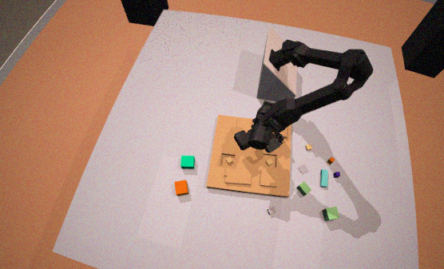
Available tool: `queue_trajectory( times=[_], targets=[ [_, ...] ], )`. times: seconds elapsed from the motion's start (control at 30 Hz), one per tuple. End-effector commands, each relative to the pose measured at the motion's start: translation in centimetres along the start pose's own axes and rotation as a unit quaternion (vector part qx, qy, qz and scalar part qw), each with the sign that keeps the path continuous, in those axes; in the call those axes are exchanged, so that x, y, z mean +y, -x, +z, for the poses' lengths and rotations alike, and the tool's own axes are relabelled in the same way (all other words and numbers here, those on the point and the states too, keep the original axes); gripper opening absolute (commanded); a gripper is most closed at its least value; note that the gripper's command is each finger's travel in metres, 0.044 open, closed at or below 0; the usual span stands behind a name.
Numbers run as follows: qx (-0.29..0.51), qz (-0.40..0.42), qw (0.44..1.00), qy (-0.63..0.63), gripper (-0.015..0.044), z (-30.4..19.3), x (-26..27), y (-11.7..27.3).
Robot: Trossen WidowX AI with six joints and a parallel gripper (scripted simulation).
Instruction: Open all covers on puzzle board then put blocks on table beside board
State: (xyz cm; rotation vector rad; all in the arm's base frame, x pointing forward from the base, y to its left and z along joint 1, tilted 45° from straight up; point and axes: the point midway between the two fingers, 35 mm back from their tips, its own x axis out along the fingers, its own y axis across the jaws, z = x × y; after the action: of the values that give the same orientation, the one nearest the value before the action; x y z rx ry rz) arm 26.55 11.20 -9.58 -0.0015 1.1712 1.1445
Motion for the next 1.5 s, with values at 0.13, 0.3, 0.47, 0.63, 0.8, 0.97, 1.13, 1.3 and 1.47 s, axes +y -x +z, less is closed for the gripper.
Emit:
queue_trajectory(
  times=[0.13, 0.3, 0.47, 0.63, 0.8, 0.97, 1.13, 1.3, 1.47],
  targets=[
    [-0.002, 0.002, 1.0, 0.001, 0.0, 0.34, -0.11, -0.16],
    [-0.002, 0.002, 1.0, 0.001, 0.0, 0.34, -0.11, -0.16],
    [-0.002, 0.002, 1.0, 0.001, 0.0, 0.34, -0.11, -0.16],
    [-0.002, 0.002, 1.0, 0.001, 0.0, 0.34, -0.11, -0.16],
    [-0.002, 0.002, 1.0, 0.001, 0.0, 0.34, -0.11, -0.16],
    [-0.002, 0.002, 1.0, 0.001, 0.0, 0.34, -0.11, -0.16],
    [-0.002, 0.002, 1.0, 0.001, 0.0, 0.34, -0.11, -0.16],
    [-0.002, 0.002, 1.0, 0.001, 0.0, 0.34, -0.11, -0.16],
    [-0.002, 0.001, 1.0, -0.002, 0.0, 0.16, -0.12, 0.27]
  ],
)
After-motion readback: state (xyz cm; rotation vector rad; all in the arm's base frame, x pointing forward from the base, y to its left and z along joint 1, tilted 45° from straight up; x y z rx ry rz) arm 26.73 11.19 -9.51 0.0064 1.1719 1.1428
